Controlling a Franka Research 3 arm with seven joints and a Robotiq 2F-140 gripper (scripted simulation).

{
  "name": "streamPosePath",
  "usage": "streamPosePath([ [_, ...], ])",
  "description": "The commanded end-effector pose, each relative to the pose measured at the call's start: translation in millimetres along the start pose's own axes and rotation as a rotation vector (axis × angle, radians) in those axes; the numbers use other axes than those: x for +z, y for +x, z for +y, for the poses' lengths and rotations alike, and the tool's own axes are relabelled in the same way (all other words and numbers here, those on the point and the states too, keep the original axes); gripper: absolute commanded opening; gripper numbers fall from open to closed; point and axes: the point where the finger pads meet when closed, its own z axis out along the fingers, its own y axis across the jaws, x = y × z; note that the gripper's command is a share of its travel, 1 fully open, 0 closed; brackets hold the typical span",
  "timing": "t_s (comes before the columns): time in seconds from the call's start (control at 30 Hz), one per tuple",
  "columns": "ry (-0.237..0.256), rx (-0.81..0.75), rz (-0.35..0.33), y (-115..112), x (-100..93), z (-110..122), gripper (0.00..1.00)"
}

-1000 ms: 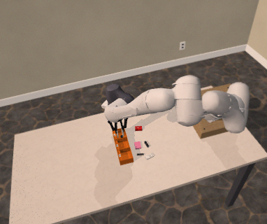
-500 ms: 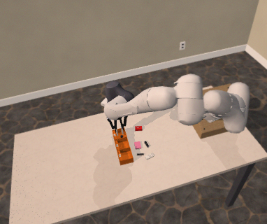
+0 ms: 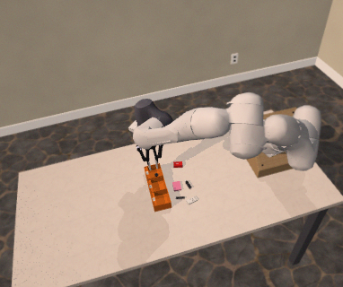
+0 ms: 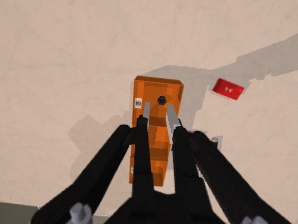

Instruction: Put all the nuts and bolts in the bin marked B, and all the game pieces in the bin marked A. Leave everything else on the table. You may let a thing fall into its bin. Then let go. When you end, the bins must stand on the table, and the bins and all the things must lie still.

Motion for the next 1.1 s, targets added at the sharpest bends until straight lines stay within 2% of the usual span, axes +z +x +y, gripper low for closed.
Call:
streamPosePath([
  [0.0, -0.009, 0.006, -0.003, -0.6, 0.6, 2.8, 0.19],
  [1.07, -0.009, 0.006, -0.003, -0.6, 0.6, 2.8, 0.19],
])
